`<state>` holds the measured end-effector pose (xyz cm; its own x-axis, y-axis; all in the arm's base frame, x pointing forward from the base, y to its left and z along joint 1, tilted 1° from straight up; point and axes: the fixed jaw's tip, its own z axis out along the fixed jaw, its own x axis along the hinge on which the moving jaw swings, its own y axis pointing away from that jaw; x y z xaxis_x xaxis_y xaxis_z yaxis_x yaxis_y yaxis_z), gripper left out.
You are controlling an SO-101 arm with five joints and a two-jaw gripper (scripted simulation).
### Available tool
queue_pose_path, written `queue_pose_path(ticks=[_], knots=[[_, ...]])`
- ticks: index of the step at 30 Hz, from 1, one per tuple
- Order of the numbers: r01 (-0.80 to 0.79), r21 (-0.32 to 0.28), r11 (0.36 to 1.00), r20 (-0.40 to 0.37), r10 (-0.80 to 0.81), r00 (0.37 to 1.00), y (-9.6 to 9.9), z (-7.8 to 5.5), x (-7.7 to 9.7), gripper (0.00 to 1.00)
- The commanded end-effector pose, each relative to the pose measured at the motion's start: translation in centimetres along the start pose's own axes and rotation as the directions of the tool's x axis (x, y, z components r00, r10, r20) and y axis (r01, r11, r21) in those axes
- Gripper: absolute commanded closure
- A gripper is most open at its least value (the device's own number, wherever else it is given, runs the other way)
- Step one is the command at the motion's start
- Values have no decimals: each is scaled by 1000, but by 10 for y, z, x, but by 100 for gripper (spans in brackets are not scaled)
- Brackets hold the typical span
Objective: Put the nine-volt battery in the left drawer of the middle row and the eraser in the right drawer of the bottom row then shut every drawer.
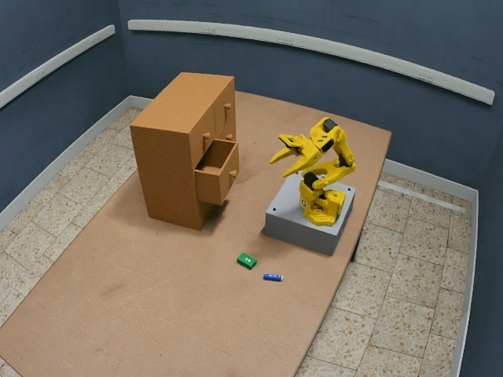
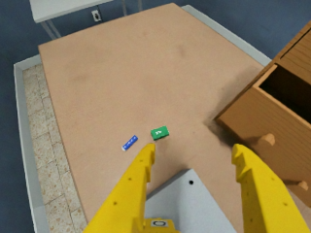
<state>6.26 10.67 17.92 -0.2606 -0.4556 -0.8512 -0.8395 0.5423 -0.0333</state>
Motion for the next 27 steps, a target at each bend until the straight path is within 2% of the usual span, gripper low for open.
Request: queue_pose_path(ticks=[1, 8, 16, 18, 27], knots=[[-1, -7, 1000, 11, 1, 1000, 1, -2, -1, 70], [-192, 17, 981, -153, 193, 969, 1, 24, -10, 70], [-383, 119, 916, -315, 401, 860, 1, 62, -12, 70], [-383, 119, 916, -315, 401, 860, 1, 62, -12, 70], [-530, 306, 791, -430, 611, 665, 1, 110, 4, 70]])
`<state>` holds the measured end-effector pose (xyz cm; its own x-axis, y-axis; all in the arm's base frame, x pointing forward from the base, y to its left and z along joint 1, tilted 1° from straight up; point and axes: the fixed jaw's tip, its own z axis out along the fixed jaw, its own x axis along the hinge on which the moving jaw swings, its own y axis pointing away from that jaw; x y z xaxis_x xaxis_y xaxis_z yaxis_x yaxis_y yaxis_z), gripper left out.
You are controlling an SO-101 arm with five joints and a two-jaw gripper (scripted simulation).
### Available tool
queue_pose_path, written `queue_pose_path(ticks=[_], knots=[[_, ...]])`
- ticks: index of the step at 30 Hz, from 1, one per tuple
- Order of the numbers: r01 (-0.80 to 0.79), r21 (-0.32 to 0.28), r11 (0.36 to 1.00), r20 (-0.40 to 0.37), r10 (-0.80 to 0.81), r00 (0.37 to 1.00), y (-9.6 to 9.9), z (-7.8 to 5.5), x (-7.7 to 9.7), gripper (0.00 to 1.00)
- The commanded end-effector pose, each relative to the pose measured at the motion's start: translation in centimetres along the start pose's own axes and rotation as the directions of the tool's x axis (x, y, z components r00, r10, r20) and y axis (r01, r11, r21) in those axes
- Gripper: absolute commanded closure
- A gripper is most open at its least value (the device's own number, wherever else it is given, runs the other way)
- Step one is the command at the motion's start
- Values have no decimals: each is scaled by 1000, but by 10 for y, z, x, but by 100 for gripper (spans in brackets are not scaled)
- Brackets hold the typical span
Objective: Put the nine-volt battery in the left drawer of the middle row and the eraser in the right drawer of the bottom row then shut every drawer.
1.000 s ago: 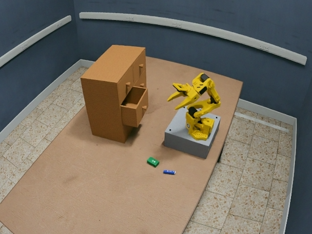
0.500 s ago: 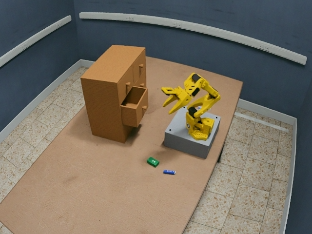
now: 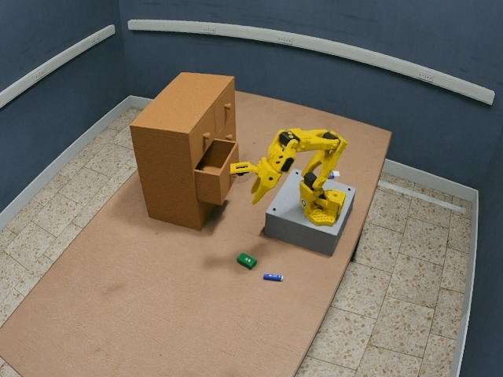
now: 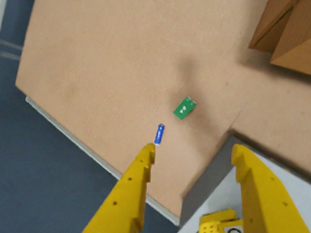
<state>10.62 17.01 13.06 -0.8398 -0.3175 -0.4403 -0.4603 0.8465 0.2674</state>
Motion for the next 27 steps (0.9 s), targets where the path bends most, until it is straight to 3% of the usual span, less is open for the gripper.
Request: queue_pose_path(ticks=[1, 6, 8, 11, 22, 27], knots=[[-105, 59, 993, -82, 109, 991, 4, 24, -5, 70], [-229, 153, 961, -154, 252, 955, 1, 56, -1, 70], [-229, 153, 961, -154, 252, 955, 1, 56, -1, 70], [-296, 218, 930, -185, 337, 923, -3, 76, 4, 70], [-476, 482, 736, -199, 621, 758, -28, 146, 42, 70], [-478, 488, 730, -198, 626, 754, -29, 147, 43, 70]])
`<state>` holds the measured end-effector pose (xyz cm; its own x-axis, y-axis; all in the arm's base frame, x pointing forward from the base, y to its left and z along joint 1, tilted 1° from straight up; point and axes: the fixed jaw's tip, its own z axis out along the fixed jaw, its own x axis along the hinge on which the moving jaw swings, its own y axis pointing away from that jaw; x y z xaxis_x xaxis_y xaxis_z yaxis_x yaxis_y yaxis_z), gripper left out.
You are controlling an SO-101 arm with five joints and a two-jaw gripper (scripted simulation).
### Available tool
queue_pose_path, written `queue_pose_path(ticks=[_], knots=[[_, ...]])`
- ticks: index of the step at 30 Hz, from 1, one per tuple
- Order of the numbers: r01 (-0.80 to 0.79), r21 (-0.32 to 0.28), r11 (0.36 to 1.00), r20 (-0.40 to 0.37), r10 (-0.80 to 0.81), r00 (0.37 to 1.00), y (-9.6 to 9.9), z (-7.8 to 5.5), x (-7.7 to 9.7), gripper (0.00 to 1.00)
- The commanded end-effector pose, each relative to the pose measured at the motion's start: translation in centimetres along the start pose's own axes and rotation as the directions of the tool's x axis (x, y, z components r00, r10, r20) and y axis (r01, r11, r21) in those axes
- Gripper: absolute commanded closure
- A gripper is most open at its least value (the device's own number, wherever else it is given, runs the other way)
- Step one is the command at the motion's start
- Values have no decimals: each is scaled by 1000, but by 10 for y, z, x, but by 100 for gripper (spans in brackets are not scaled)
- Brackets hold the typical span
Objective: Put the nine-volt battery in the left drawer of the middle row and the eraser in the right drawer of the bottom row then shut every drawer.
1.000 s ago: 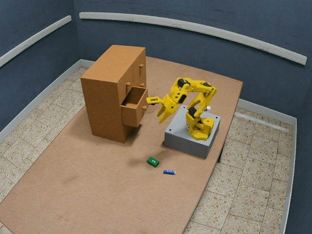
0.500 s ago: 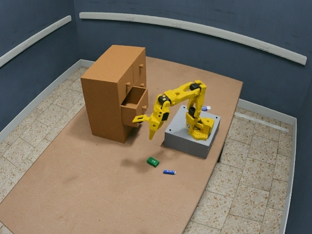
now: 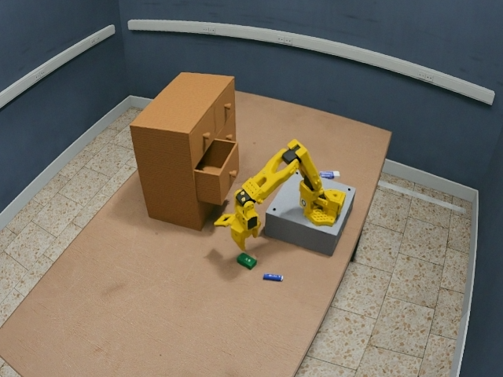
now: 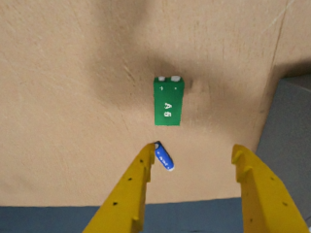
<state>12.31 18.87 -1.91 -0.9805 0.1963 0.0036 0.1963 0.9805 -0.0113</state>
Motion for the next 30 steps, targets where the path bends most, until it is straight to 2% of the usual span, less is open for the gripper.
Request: queue_pose_path(ticks=[1, 15, 27, 30], knots=[[-10, 1, 1000, -1, 10, 1000, 7, 3, -1, 70], [-10, 1, 1000, -1, 10, 1000, 7, 3, -1, 70], [-10, 1, 1000, -1, 10, 1000, 7, 18, -1, 70], [-10, 1, 1000, -1, 10, 1000, 7, 18, -1, 70]])
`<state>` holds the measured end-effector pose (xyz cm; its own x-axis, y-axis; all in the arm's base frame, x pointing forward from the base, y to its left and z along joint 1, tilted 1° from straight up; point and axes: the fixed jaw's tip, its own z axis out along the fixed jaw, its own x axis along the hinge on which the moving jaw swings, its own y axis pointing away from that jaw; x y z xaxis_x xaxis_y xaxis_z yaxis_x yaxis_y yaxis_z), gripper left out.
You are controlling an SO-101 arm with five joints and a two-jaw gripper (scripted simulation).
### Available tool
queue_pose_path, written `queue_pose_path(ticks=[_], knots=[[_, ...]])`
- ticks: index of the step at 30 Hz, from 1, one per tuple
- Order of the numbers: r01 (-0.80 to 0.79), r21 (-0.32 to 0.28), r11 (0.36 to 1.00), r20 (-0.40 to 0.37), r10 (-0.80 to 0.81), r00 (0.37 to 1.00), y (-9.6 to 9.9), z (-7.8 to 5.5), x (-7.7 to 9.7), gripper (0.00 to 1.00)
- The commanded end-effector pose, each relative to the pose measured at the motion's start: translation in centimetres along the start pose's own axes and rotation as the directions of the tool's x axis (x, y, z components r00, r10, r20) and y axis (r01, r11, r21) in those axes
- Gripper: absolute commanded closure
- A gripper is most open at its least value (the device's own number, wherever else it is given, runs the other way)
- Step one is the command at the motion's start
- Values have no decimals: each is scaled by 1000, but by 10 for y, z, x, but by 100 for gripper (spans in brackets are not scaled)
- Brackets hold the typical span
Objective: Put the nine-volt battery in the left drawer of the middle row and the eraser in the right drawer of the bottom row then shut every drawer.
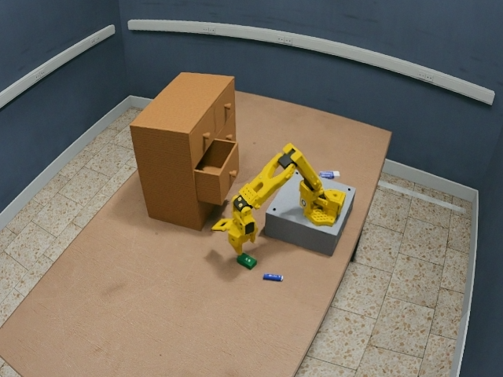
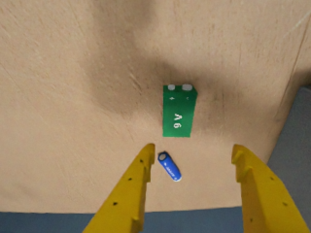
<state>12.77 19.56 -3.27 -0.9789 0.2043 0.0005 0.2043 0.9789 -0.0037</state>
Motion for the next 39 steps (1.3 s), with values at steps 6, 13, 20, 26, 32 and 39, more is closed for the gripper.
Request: queue_pose_path(ticks=[6, 13, 20, 26, 32, 39], knots=[[-2, 9, 1000, -4, 2, 1000, -2, 5, 2, 70], [-2, 9, 1000, -4, 2, 1000, -2, 7, 3, 70], [-2, 9, 1000, -4, 2, 1000, -3, 8, 4, 70], [-2, 9, 1000, -4, 2, 1000, -3, 9, 4, 70], [-2, 9, 1000, -4, 2, 1000, -3, 9, 4, 70], [-2, 9, 1000, -4, 2, 1000, -2, 19, 3, 70]])
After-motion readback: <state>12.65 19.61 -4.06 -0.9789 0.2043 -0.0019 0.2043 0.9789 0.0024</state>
